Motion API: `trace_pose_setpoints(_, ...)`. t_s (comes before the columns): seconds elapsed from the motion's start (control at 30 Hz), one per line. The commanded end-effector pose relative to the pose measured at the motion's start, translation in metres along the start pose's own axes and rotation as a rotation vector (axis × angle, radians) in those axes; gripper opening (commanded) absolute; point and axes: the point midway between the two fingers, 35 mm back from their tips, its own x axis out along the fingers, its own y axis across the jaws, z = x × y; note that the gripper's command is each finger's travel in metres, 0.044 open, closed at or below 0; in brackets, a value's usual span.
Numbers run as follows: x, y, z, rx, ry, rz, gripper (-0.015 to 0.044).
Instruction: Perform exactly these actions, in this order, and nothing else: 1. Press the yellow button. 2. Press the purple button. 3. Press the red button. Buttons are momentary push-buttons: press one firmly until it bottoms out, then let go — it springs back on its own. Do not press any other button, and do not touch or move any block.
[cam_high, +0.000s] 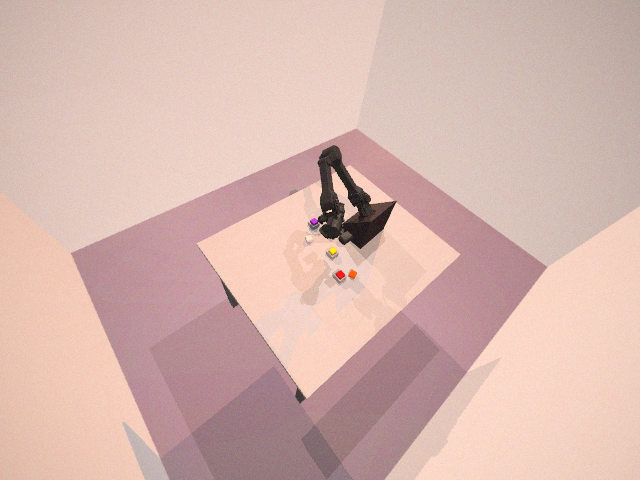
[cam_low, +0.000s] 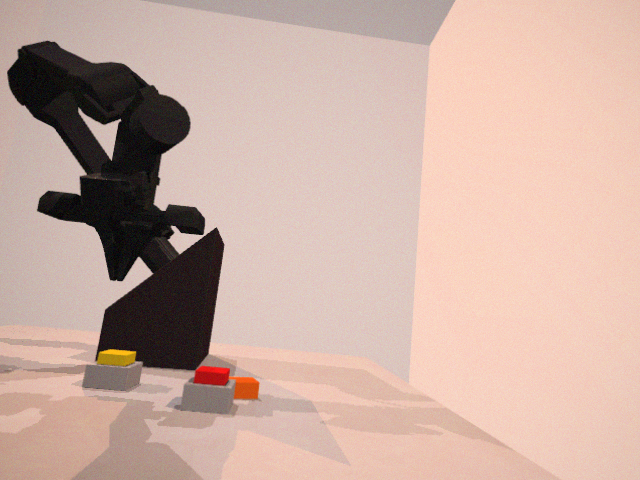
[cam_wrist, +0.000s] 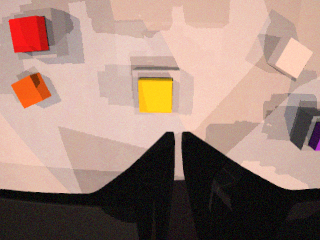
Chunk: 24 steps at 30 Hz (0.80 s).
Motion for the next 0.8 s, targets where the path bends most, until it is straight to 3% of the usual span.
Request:
trace_pose_setpoints(0.0, -0.002, -0.042, 0.004, 0.017, 0.0, 0.022, 0.002)
trace_pose_setpoints(0.37, -0.004, -0.183, -0.047, 0.021, -0.005, -0.016, 0.002)
trace_pose_setpoints(0.53, -0.002, -0.19, -0.052, 0.021, -0.004, -0.023, 0.002)
trace_pose_setpoints(0.77, 0.057, -0.192, -0.053, 0.021, -0.004, -0.027, 0.002)
